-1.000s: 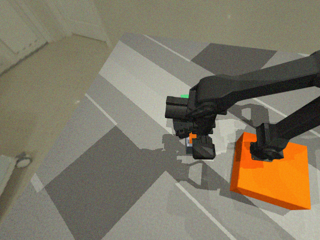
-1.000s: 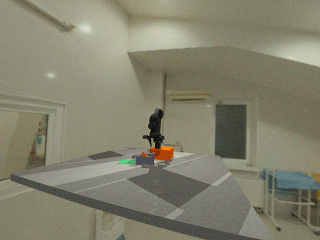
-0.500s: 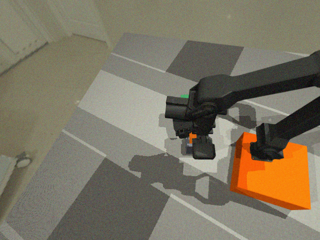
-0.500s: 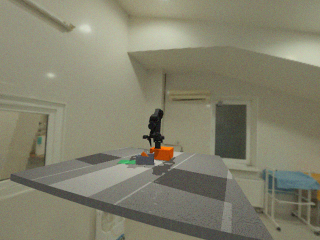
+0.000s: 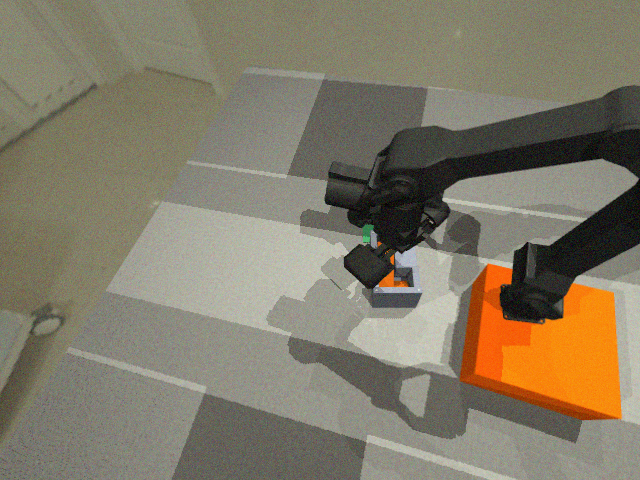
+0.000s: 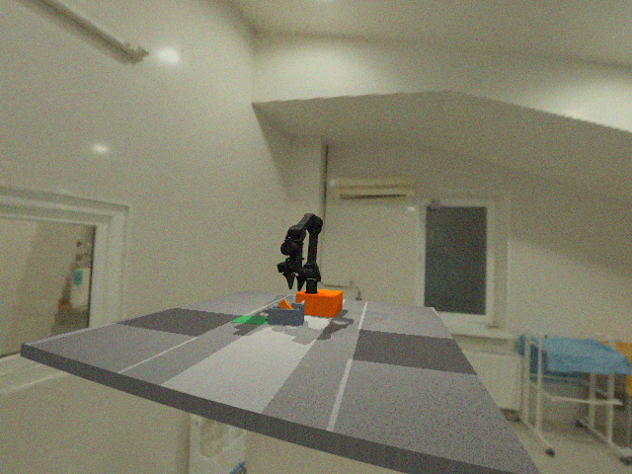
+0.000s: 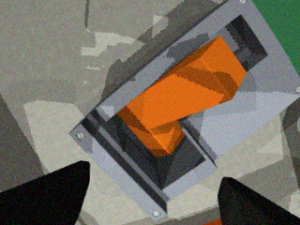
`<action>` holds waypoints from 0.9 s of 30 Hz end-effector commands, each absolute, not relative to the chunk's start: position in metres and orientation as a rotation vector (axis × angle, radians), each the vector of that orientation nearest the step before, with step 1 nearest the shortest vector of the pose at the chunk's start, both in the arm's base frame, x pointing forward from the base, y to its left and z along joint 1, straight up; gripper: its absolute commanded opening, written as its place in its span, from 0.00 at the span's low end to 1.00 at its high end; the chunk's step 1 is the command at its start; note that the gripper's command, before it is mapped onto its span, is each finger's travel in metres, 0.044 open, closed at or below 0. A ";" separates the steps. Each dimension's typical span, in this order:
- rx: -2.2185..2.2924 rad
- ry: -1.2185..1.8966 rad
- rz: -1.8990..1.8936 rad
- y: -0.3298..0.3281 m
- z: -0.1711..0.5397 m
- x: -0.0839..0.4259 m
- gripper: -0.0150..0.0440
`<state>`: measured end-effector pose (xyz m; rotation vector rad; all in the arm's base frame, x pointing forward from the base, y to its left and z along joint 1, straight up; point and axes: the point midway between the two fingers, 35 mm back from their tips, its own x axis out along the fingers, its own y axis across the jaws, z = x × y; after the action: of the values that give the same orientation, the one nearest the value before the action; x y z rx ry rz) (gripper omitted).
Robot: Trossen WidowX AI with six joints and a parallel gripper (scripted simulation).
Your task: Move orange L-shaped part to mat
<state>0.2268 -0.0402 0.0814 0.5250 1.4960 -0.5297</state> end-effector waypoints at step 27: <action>1.114 1.240 -1.109 -0.080 0.056 0.238 0.73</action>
<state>0.2367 -0.0783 0.0598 1.1107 1.2523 -1.1024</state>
